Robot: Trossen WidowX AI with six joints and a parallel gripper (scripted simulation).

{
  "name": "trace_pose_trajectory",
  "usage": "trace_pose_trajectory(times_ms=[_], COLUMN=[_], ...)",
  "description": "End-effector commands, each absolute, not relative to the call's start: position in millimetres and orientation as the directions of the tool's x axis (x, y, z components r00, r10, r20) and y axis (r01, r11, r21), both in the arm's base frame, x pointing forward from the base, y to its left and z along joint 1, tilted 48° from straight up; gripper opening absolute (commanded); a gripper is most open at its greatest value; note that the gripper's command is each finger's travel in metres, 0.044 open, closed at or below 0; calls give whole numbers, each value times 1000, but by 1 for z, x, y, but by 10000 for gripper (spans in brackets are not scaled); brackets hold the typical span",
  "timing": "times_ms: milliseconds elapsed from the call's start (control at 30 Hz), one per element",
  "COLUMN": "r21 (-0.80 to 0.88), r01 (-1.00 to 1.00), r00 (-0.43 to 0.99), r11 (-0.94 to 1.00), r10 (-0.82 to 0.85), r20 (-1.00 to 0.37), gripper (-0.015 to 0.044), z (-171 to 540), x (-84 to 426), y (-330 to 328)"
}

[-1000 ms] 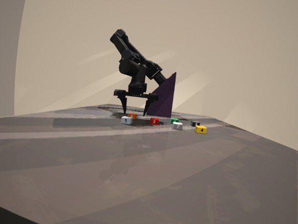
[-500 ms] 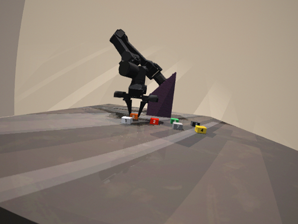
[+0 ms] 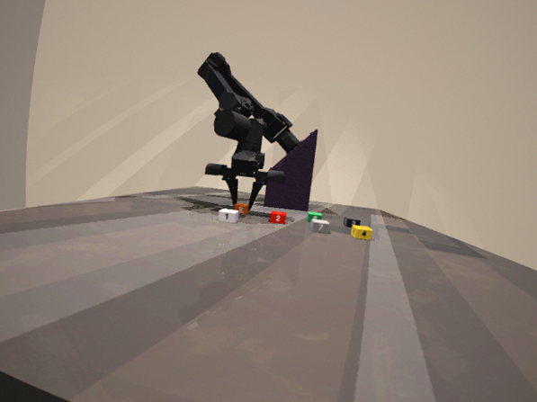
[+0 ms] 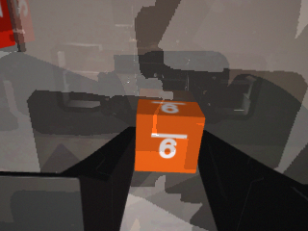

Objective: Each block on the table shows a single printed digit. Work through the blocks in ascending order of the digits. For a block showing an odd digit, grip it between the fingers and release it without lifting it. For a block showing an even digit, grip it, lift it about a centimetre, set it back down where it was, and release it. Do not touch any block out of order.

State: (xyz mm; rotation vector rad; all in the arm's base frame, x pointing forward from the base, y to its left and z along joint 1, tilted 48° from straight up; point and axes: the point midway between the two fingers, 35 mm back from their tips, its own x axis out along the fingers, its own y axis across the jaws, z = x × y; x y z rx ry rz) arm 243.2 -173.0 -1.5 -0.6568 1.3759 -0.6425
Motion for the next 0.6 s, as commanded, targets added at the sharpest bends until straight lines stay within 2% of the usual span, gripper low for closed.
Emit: trace_pose_trajectory(times_ms=[0,333,567], r21=[-744,-744,-743], r01=[25,25,25], r00=[89,89,89], r11=[667,667,668], r10=[-743,-743,-742], r20=[-663,-663,-664], gripper=[146,400,400], z=[-2,-2,22], x=[243,243,241], y=[-173,-173,-146])
